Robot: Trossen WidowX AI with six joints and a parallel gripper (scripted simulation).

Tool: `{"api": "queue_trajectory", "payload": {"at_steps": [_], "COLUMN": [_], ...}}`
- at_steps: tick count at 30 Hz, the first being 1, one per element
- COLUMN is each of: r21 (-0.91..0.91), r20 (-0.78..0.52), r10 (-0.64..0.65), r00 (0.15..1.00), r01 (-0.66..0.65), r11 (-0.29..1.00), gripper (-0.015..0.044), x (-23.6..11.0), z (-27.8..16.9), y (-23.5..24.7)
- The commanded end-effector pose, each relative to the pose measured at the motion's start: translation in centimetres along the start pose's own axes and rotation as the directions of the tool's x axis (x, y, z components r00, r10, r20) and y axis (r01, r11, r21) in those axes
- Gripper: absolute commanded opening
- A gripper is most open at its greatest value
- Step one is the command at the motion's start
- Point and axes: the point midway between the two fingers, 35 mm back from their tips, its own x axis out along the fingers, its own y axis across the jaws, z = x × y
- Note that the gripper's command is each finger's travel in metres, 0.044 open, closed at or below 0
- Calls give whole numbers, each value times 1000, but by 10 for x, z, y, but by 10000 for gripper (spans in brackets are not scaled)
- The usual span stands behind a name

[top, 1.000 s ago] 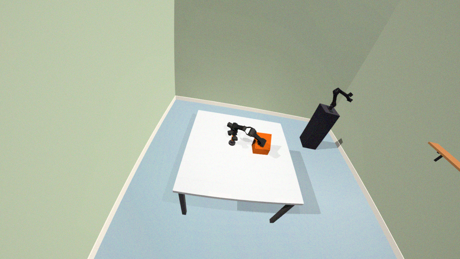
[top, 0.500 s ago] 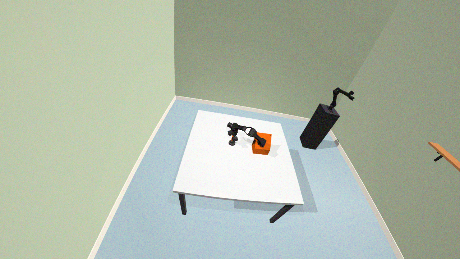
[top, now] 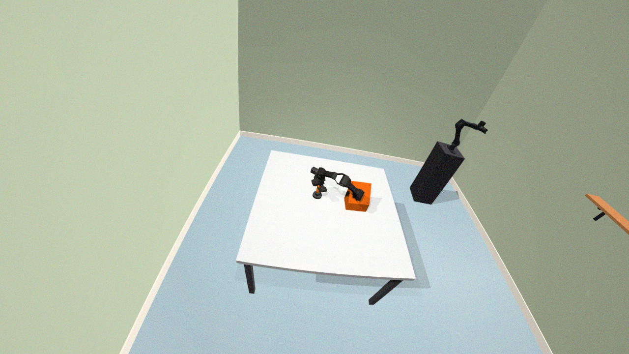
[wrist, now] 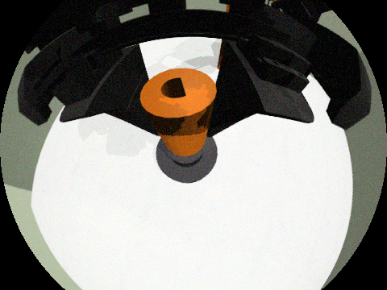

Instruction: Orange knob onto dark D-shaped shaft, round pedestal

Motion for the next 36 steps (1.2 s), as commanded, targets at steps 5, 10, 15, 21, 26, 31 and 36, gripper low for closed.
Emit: {"api": "queue_trajectory", "payload": {"at_steps": [5,10,15,21,26,31,36], "r21": [-15,-15,-15,-15,-69,-222,-222], "r20": [7,7,7,7,7,7,7], "r10": [-3,-3,-3,-3,-3,-3,-3], "r00": [1000,1000,1000,1000,1000,1000,1000], "r01": [3,3,3,3,3,4,4], "r11": [1000,1000,1000,1000,998,975,975], "gripper": [0,0,0,0,0,0,0], "x": [2,2,2,-2,-3,-3,-1], "z": [2,2,2,1,1,1,0], "y": [-2,-1,-1,0,2,1,0]}}
